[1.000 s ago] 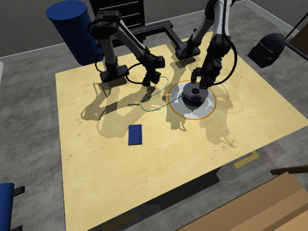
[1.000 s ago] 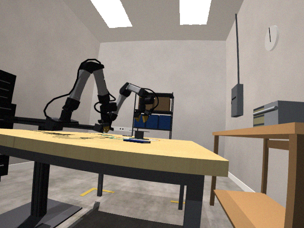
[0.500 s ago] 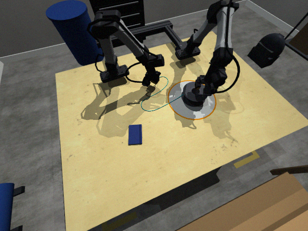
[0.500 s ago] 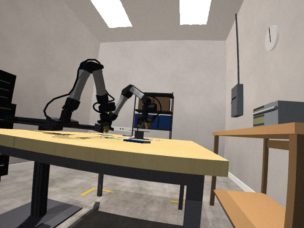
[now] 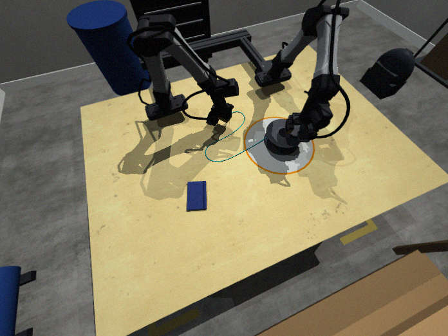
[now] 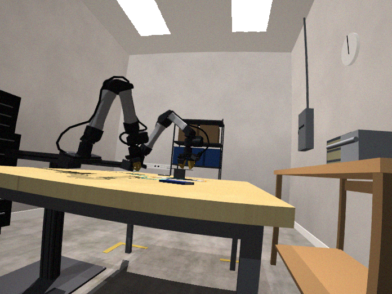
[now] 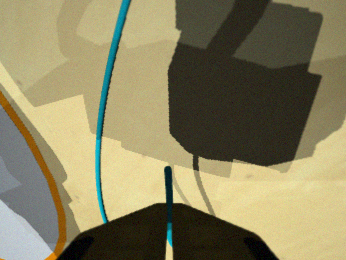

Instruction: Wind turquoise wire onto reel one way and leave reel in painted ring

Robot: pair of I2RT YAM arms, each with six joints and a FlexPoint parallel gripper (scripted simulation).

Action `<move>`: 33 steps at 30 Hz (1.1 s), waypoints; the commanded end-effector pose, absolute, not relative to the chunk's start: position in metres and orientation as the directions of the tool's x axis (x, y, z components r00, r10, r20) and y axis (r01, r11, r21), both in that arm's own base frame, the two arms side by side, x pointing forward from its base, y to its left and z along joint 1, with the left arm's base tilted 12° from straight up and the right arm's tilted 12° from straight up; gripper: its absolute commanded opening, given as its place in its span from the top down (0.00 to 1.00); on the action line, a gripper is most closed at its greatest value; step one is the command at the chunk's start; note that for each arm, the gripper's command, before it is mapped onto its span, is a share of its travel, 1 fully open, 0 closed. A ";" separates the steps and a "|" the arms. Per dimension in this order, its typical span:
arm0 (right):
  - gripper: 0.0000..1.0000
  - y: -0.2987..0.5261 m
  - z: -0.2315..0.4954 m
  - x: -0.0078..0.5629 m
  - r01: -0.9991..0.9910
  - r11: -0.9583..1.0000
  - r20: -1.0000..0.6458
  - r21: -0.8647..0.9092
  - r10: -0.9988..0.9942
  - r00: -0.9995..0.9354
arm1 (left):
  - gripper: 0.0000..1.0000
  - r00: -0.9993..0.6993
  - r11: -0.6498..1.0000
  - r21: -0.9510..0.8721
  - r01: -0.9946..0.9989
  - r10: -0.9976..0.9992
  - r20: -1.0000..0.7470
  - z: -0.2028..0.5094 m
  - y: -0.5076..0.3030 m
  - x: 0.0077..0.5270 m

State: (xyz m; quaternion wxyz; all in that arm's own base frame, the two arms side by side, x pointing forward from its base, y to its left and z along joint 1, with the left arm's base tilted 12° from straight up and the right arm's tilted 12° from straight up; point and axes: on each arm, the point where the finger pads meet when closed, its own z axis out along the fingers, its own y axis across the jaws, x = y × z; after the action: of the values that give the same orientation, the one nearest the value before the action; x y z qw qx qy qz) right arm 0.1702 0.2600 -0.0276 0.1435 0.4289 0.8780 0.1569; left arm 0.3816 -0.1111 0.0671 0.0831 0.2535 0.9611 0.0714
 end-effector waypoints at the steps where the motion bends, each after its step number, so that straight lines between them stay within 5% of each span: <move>1: 1.00 0.270 -0.016 0.172 0.693 0.562 -0.094 0.452 0.802 -0.589 | 0.18 -0.851 0.857 0.167 0.487 0.509 -0.129 0.066 -0.116 0.379; 12: 1.00 0.270 -0.016 0.171 0.691 0.564 -0.096 0.451 0.801 -0.591 | 0.18 -0.944 0.955 0.131 0.266 0.285 -0.165 0.074 -0.113 0.357; 17: 1.00 0.270 -0.016 0.171 0.692 0.561 -0.089 0.454 0.802 -0.591 | 0.18 -0.971 0.985 0.055 -0.161 -0.149 -0.186 0.075 -0.116 0.312; 29: 1.00 0.270 -0.017 0.171 0.691 0.561 -0.088 0.456 0.801 -0.592 | 0.18 -0.792 0.806 -0.044 -0.590 -0.589 -0.161 0.063 -0.154 0.286; 33: 1.00 0.270 -0.017 0.171 0.691 0.561 -0.089 0.455 0.801 -0.592 | 0.18 -0.566 0.583 -0.108 -0.805 -0.810 -0.154 0.060 -0.147 0.295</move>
State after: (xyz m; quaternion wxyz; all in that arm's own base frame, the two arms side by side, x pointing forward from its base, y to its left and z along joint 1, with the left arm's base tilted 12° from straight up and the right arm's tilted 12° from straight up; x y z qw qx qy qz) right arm 0.1691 0.2605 -0.0270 0.1443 0.4272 0.8777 0.1625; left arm 0.2859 -0.1500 0.0593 0.0713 -0.3273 0.9422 0.0026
